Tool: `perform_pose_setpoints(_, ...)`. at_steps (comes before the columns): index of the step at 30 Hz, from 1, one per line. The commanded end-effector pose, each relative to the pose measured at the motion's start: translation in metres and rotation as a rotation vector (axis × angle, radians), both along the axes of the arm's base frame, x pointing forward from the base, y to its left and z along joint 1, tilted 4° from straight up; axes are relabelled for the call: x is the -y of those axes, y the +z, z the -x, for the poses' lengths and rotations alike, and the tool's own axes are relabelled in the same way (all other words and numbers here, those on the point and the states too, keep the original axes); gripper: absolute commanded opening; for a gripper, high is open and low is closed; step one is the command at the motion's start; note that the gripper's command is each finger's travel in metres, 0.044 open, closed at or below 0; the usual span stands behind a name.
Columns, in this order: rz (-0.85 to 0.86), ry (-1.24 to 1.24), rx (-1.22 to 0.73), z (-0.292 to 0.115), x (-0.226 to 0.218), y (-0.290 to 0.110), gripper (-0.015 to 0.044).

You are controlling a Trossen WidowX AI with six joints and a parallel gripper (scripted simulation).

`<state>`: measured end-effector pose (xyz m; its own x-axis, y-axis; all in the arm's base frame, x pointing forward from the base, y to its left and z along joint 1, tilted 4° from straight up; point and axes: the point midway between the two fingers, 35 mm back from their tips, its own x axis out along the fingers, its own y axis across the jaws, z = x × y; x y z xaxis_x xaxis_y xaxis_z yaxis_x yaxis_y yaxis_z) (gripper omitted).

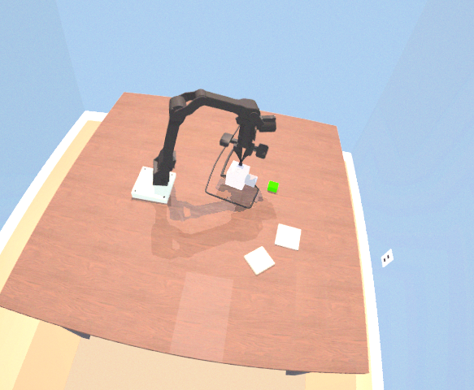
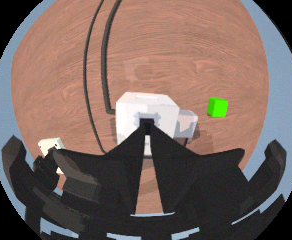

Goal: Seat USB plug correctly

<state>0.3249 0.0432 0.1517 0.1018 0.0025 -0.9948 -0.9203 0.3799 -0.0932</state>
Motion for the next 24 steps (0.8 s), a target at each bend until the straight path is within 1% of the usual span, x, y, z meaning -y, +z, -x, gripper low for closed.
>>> perform_pose_setpoints(1, 0.0, 0.0, 0.0, 0.0, 0.0, 0.0, 0.0)
perform_pose_setpoints(24, 0.0, 0.0, 0.0, 0.002, 0.0, 0.016, 0.0)
